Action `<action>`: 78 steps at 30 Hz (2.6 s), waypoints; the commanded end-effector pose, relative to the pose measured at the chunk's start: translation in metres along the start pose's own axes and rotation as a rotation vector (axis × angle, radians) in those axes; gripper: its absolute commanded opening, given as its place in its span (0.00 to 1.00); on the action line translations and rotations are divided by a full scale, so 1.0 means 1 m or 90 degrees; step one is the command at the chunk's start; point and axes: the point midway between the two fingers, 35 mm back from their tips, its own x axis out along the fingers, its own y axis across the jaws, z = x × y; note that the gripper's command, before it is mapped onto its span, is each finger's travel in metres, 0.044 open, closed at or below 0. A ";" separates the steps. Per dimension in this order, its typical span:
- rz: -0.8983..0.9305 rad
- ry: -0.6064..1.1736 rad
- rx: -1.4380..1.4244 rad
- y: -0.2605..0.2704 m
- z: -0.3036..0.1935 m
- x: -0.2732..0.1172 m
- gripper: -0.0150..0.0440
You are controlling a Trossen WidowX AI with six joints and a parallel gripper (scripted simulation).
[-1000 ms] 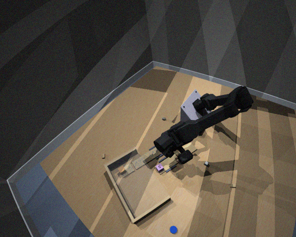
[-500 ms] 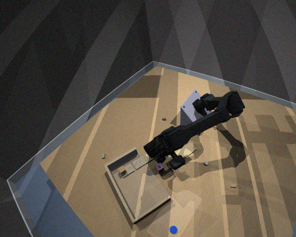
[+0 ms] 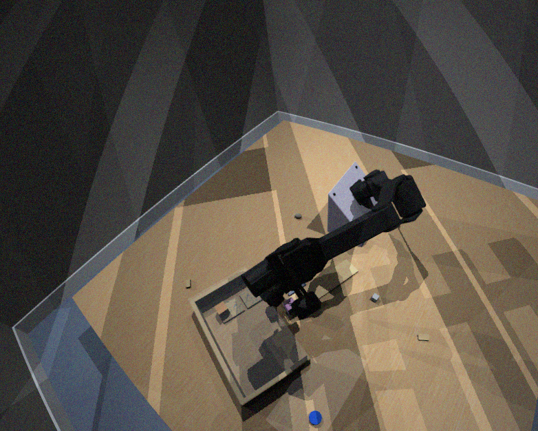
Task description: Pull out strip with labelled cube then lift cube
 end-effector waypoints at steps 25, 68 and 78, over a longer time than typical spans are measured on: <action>-0.003 0.000 -0.003 0.000 0.012 0.035 0.68; -0.005 -0.001 -0.004 -0.014 -0.017 0.026 0.25; -0.004 0.001 -0.001 -0.025 -0.042 0.009 0.25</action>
